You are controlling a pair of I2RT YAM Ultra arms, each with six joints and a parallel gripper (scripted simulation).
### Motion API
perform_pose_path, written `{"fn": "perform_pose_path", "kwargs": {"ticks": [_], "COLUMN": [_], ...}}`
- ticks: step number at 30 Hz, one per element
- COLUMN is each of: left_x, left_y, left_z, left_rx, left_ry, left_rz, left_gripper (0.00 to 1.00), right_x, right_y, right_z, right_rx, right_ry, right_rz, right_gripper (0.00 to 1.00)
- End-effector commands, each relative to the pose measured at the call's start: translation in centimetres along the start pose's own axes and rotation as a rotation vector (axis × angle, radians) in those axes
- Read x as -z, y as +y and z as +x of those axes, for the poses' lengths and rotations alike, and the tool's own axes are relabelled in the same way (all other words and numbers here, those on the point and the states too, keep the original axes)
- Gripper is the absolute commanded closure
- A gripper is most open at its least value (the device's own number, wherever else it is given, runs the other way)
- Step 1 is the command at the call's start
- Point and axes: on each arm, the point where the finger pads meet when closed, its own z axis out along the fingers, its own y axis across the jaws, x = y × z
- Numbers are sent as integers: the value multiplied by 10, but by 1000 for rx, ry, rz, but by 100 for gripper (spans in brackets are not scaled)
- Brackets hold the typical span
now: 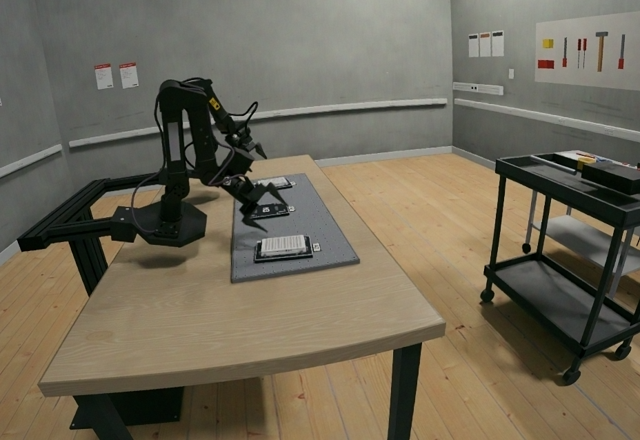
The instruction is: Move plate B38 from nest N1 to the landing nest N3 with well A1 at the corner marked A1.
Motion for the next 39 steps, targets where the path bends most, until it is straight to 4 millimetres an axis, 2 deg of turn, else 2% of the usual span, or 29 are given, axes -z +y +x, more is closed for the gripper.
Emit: {"fn": "perform_pose_path", "kwargs": {"ticks": [1, 5, 6, 13, 32, 36, 38, 39], "left_x": [-10, -16, -19, -27, -28, -28, -28, -29], "left_y": [8, 0, -4, -26, -27, -24, -24, -24], "left_z": [-4, -8, -11, -19, -20, -12, -12, -10], "left_rx": [-148, -169, -186, -195, -194, -87, -87, -41], "left_ry": [34, 26, 21, -15, -17, 29, 29, 44], "left_rz": [-98, -85, -80, -26, -24, -3, -3, 9], "left_gripper": [0, 0, 0, 0, 0, 0, 0, 0], "right_x": [13, 15, 17, 18, 18, 17, 17, 17], "right_y": [-29, -29, -35, -32, -34, -10, -10, 2], "right_z": [-34, -39, -39, -38, -38, -22, -22, -15], "right_rx": [-89, -108, -105, -106, -89, -2, -2, 35], "right_ry": [-141, -160, -164, -151, -153, -76, -76, -47], "right_rz": [113, 113, 121, 104, 113, 33, 33, -2], "right_gripper": [0, 0, 0, 0, 0, 0, 0, 0]}}
